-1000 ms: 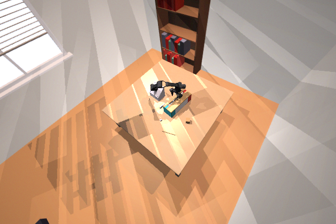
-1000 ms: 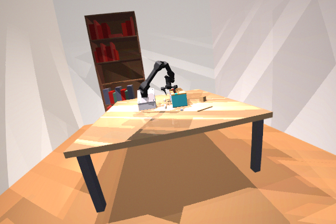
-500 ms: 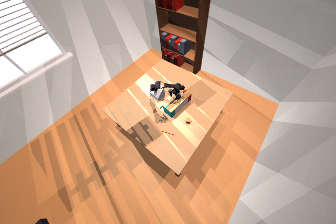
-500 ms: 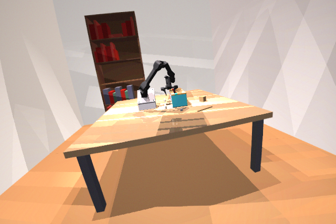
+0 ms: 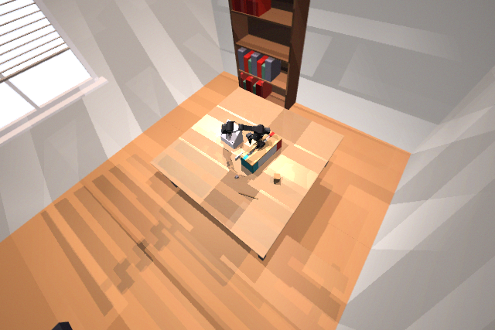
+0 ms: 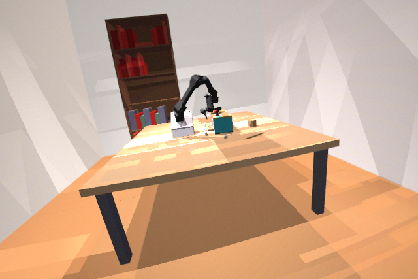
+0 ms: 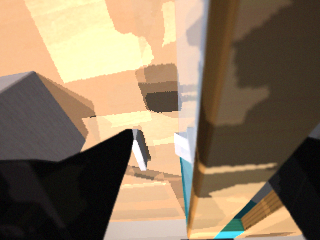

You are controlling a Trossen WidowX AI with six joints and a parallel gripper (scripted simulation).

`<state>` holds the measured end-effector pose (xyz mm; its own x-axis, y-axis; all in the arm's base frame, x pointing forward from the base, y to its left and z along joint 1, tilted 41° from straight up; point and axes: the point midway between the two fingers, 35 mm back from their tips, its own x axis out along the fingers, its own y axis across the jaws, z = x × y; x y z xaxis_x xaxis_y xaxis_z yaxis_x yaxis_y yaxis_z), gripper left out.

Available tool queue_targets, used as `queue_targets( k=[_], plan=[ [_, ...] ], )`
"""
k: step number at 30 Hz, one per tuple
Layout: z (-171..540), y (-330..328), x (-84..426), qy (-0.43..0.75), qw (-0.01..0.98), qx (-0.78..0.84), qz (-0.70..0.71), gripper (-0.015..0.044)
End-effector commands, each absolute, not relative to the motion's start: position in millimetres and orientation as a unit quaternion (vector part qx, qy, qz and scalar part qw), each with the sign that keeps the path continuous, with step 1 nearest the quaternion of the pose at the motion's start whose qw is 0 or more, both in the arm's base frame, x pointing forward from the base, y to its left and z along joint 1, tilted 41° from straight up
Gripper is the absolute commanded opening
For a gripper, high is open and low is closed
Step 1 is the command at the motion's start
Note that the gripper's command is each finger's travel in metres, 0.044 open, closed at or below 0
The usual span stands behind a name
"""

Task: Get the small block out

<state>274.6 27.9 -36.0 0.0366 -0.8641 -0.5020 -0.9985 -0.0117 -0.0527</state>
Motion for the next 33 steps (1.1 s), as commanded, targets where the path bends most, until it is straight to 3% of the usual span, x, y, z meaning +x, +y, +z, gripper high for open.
queue_targets(
  k=[1,33],
  plan=[
    [-32,21,274,0.674,0.198,-0.692,0.167,0.04],
    [1,-18,273,0.675,0.197,-0.692,0.166,0.04]
  ],
)
